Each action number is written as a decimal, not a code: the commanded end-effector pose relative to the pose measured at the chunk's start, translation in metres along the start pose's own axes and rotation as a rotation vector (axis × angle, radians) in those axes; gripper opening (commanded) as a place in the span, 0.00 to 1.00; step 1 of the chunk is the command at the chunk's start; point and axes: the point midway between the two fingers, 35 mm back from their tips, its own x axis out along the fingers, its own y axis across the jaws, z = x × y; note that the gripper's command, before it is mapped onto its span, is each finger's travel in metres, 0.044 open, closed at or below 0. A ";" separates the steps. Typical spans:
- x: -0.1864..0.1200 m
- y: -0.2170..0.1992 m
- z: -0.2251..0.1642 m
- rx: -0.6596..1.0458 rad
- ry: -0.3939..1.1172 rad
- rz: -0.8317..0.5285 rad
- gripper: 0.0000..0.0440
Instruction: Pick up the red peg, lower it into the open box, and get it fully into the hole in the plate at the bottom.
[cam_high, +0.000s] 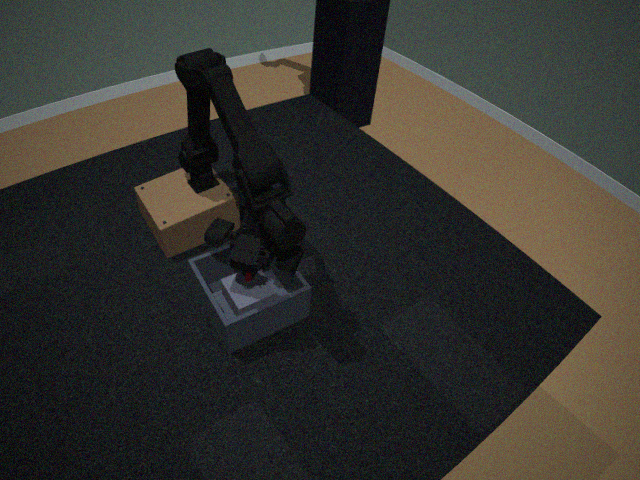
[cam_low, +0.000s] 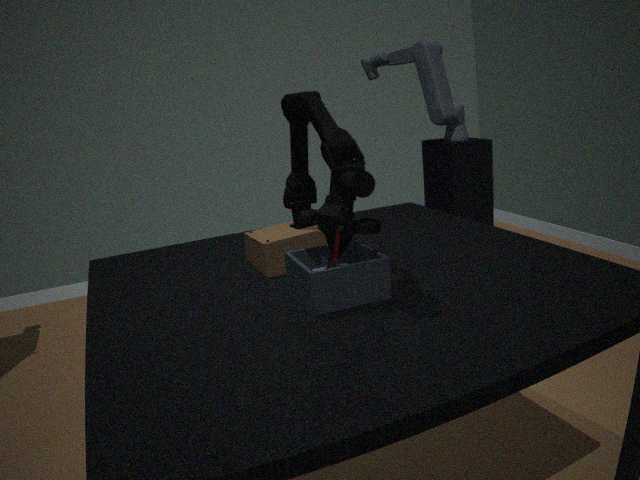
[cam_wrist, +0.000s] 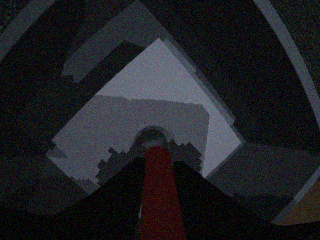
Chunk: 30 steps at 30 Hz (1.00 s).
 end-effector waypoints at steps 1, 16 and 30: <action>0.011 0.001 0.000 -0.023 0.025 0.006 0.21; 0.015 0.025 0.034 -0.038 0.093 0.090 0.80; -0.010 0.076 0.070 -0.049 0.087 0.272 1.00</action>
